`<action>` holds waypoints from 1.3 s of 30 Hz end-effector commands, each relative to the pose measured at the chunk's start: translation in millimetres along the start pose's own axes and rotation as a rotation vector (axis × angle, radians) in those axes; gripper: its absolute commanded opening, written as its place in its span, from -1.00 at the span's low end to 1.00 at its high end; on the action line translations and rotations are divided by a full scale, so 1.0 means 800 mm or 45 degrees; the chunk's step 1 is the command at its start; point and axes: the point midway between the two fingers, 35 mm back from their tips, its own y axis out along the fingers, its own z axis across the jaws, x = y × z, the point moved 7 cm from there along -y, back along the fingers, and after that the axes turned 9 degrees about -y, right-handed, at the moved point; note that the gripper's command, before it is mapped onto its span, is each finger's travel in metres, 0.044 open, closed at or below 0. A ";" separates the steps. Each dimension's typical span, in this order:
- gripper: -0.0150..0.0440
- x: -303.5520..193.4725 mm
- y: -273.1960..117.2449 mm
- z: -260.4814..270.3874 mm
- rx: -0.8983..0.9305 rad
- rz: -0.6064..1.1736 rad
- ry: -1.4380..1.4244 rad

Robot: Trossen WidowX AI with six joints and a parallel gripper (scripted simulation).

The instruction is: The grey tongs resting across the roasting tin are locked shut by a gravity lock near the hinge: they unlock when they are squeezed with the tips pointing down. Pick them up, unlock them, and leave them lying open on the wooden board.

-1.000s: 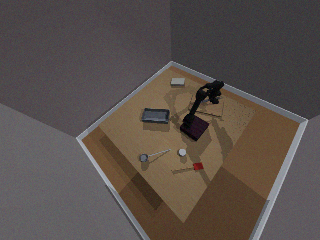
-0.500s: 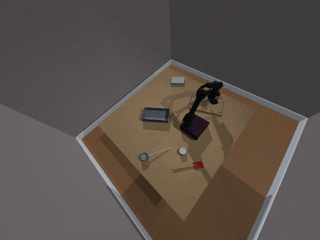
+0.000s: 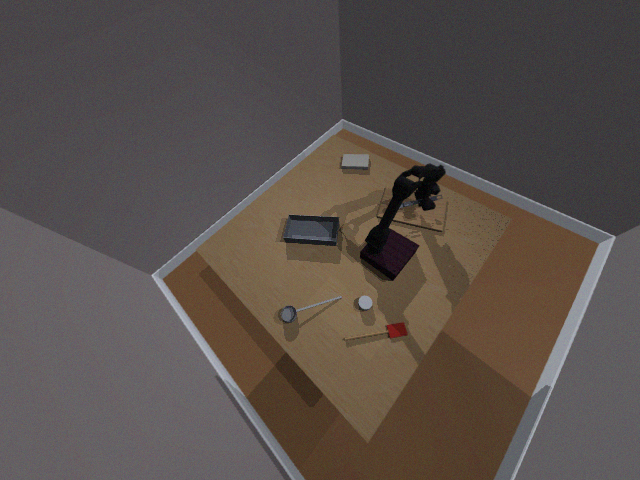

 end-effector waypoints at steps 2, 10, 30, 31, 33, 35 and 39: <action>-0.20 0.000 0.000 0.000 0.000 0.000 0.000; 0.51 0.000 0.000 0.000 0.000 0.000 0.000; 1.00 -0.028 -0.077 -0.182 -0.008 -0.002 0.004; 1.00 -0.029 -0.078 -0.185 -0.009 -0.002 0.004; 1.00 -0.029 -0.078 -0.185 -0.009 -0.002 0.004; 1.00 -0.029 -0.078 -0.185 -0.009 -0.002 0.004; 1.00 -0.029 -0.097 -0.186 -0.008 -0.007 0.011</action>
